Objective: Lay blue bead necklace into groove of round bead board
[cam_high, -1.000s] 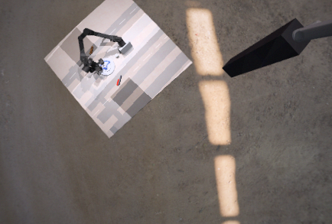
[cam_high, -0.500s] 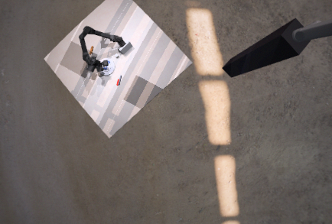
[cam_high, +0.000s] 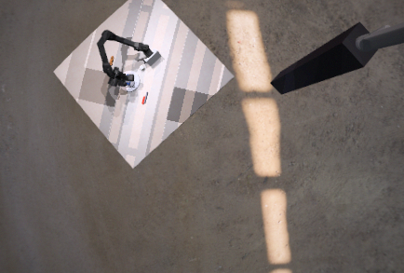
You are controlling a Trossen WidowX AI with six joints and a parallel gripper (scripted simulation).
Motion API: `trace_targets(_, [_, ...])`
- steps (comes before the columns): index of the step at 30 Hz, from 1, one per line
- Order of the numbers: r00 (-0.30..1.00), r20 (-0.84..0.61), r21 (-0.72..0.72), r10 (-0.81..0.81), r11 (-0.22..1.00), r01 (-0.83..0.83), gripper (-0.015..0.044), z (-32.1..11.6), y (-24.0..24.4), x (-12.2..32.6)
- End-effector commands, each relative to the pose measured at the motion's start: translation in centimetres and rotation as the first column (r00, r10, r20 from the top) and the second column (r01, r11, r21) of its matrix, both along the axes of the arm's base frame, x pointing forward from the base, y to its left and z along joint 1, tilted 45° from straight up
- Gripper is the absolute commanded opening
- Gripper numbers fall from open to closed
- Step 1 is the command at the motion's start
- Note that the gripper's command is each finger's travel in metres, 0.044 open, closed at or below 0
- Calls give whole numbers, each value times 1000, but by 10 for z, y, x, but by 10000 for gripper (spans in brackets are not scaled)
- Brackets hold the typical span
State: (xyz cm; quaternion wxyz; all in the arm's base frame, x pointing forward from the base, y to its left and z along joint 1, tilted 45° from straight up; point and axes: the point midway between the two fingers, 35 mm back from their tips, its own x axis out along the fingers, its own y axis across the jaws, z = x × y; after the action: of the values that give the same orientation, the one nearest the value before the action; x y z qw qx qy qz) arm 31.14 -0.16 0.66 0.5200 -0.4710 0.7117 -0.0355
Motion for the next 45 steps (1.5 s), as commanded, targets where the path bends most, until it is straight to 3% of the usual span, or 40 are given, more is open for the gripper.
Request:
trace_targets(1, [1000,0,0,0,1000,0,120,0,0,0])
trace_targets(27, [1000,0,-2,-3,1000,3,120,-24,-24,-2])
trace_targets(32, [1000,3,2,-11,1000,11,0,-22,-23,-2])
trace_targets(45, [1000,3,2,-11,1000,11,0,-22,-23,-2])
